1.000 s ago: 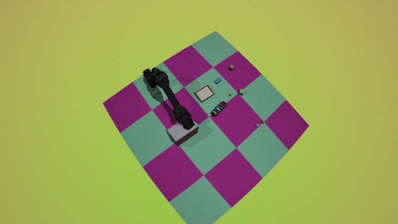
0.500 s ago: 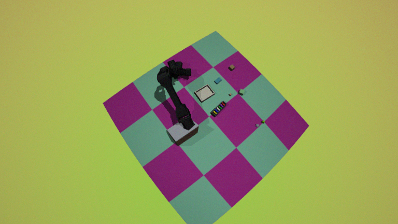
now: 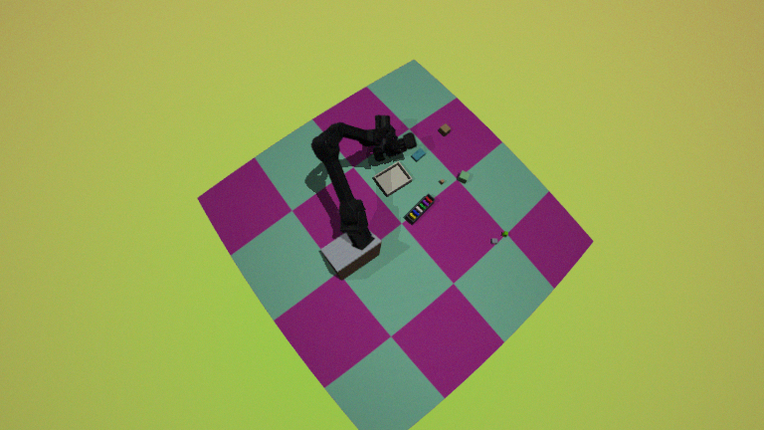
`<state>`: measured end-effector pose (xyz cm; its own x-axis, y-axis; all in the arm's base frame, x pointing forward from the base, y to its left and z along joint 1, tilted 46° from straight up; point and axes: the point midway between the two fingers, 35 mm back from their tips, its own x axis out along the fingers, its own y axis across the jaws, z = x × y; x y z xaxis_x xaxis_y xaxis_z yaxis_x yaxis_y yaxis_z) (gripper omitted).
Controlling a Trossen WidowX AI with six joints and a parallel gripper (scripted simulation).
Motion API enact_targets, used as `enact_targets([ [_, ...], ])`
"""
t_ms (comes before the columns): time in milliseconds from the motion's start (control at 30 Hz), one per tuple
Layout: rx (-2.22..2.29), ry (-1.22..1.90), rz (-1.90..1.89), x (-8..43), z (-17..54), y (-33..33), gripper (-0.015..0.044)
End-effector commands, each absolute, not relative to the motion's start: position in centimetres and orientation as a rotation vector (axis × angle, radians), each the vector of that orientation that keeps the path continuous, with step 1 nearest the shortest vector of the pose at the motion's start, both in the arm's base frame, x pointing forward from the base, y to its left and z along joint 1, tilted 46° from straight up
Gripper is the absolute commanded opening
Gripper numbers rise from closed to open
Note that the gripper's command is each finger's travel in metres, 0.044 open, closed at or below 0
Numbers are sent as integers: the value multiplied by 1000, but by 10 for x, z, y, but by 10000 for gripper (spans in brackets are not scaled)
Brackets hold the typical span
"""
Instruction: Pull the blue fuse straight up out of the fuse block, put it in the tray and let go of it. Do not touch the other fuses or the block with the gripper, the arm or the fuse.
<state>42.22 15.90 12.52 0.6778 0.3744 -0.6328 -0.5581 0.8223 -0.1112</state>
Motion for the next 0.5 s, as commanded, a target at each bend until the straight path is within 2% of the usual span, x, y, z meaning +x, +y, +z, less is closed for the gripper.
enact_targets([
  [0,-382,694,584,417,99,135,74],
  [200,-536,780,720,399,55,89,74],
  [467,-676,784,1102,329,-15,18,74],
])
